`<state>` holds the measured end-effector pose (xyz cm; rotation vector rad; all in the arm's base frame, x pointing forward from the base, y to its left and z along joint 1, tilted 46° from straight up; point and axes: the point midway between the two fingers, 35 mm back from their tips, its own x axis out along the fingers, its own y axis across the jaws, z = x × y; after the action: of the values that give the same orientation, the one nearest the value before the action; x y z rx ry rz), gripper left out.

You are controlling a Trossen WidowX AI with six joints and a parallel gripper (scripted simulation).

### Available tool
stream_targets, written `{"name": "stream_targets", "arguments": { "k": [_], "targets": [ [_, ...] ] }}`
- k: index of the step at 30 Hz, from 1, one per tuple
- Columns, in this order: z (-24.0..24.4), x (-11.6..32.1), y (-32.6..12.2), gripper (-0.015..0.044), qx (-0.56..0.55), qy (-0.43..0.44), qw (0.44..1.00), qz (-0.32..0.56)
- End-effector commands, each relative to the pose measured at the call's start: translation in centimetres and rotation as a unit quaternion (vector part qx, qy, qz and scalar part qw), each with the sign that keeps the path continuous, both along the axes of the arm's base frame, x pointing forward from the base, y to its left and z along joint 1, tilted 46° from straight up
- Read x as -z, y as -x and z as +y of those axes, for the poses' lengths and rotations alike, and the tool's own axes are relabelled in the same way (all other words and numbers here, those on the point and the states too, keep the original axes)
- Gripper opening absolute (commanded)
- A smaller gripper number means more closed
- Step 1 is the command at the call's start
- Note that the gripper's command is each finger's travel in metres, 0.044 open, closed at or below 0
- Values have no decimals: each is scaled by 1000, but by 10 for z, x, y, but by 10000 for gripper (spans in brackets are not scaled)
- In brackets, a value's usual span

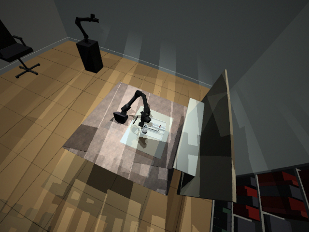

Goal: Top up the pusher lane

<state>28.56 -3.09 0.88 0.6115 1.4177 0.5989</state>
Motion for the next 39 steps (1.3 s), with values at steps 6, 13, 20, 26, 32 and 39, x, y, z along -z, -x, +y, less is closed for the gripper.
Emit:
{"name": "stream_targets", "arguments": {
  "k": [6,13,20,26,32,39],
  "targets": [
    [15,13,0,0,2,-3,1000,2],
    [15,13,-2,0,2,-3,1000,2],
    [15,13,-4,0,2,-3,1000,2],
    [15,12,-7,0,2,-3,1000,2],
    [15,12,-9,0,2,-3,1000,2],
    [15,12,-11,0,2,-3,1000,2]
  ]
}}
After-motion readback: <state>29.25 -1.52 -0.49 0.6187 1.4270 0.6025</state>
